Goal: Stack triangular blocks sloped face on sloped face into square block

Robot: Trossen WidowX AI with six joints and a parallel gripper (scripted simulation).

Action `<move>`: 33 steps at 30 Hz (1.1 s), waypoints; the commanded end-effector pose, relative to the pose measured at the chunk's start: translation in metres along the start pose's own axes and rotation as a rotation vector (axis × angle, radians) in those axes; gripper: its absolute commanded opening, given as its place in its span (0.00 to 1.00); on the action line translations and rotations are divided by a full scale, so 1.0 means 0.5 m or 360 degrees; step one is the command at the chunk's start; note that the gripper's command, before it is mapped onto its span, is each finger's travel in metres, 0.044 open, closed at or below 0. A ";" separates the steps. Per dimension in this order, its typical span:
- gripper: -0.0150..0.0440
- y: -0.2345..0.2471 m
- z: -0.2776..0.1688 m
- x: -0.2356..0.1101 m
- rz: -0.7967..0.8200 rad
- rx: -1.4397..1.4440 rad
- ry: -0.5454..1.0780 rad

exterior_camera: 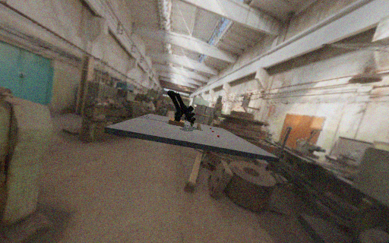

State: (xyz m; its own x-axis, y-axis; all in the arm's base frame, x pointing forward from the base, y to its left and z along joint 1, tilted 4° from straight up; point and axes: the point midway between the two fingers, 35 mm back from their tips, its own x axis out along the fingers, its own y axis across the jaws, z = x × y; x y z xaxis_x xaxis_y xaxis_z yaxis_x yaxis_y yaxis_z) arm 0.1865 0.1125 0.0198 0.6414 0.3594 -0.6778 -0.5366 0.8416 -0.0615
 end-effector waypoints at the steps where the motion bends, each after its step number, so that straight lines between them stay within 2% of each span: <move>1: 0.39 0.000 0.002 0.001 0.0000 0.0001 0.0015; 15: 1.00 0.000 0.002 0.001 0.0000 0.0001 0.0015; 22: 1.00 0.000 0.002 0.001 0.0000 0.0001 0.0015; 25: 1.00 0.001 0.031 -0.012 0.0000 0.0001 0.0014; 30: 1.00 0.002 0.128 -0.101 0.0001 0.0000 0.0010; 33: 1.00 0.002 0.149 -0.138 0.0001 0.0000 0.0009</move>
State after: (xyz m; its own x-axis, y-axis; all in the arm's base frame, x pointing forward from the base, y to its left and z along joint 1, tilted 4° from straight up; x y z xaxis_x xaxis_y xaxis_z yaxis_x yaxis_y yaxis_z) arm 0.1898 0.1212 0.0769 0.6219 0.3512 -0.6999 -0.5427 0.8376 -0.0619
